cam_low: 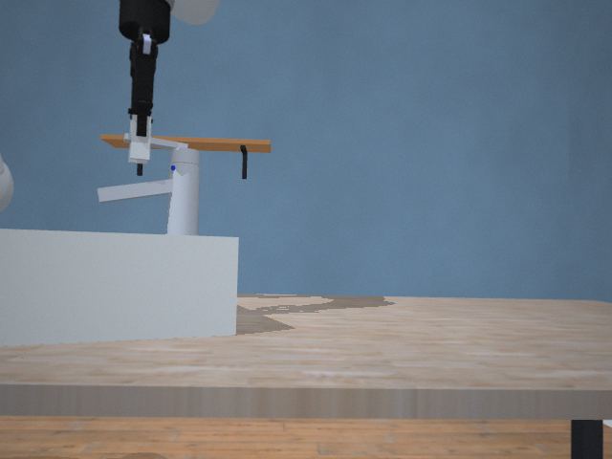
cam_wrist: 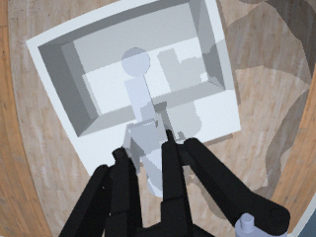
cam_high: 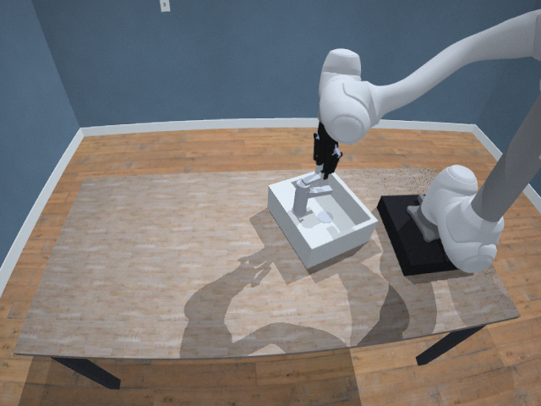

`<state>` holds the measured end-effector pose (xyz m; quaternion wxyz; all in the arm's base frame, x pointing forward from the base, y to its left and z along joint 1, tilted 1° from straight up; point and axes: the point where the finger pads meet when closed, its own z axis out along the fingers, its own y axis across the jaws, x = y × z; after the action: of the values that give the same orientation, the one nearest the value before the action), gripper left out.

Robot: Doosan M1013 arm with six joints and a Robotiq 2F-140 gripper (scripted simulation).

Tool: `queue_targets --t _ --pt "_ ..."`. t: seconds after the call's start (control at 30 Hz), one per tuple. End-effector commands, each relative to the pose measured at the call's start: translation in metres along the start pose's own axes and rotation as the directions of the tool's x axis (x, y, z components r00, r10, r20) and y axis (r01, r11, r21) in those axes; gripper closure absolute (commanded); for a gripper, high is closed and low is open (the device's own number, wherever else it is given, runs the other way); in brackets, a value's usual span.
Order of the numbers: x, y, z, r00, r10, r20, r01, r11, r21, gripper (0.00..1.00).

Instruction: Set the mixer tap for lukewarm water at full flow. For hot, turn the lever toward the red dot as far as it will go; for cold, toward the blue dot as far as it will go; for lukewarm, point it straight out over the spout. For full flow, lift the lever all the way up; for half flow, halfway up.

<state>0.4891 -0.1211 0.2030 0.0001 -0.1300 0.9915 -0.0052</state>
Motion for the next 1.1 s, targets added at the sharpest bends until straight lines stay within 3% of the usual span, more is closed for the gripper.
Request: queue_targets --t 0.0,0.1,0.13,1.07 --pt "0.0000 0.0001 -0.0001 1.000 0.000 0.000 0.000 1.000 0.000 1.00" --pt "0.0000 0.0001 -0.0001 1.000 0.000 0.000 0.000 1.000 0.000 1.00" --pt "0.0000 0.0001 -0.0001 1.000 0.000 0.000 0.000 1.000 0.000 0.62" --pt "0.0000 0.0001 -0.0001 1.000 0.000 0.000 0.000 1.000 0.000 0.62"
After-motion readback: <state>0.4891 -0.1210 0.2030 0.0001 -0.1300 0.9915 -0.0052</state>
